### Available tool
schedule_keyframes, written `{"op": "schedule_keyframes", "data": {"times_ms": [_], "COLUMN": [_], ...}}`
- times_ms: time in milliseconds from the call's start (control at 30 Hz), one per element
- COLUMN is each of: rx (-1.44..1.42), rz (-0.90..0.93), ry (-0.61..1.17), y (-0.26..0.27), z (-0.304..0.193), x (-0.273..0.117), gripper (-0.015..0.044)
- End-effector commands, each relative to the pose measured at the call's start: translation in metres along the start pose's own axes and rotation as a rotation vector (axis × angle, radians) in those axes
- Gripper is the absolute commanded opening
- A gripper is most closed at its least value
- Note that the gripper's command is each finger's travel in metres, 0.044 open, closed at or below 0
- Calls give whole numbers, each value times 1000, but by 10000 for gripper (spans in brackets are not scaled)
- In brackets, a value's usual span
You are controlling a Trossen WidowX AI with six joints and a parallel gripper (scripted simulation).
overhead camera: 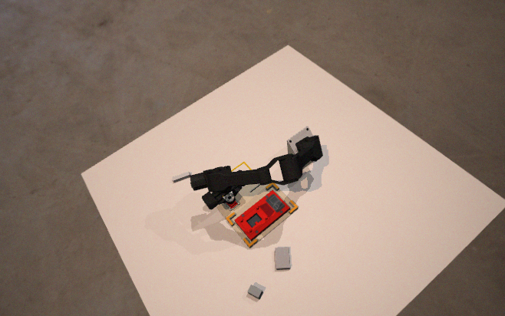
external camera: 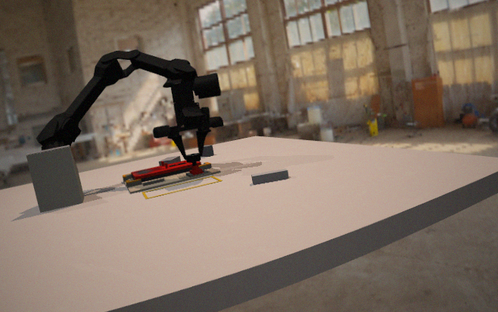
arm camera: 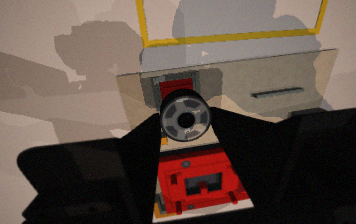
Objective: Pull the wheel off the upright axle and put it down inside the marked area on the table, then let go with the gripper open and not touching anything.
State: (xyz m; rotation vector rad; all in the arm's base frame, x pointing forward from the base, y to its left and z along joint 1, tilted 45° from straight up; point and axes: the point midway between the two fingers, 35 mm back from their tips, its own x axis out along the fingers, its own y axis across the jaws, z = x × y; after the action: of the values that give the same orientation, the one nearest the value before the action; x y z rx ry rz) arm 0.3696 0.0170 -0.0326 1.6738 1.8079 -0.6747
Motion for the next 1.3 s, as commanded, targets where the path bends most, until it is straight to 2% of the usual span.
{"op": "schedule_keyframes", "data": {"times_ms": [0, 1267], "rx": [-4, -1], "rz": [5, 6], "ry": [-5, -4], "y": [1, 1], "z": [1, 1], "x": [-4, -17], "gripper": [0, 0]}}
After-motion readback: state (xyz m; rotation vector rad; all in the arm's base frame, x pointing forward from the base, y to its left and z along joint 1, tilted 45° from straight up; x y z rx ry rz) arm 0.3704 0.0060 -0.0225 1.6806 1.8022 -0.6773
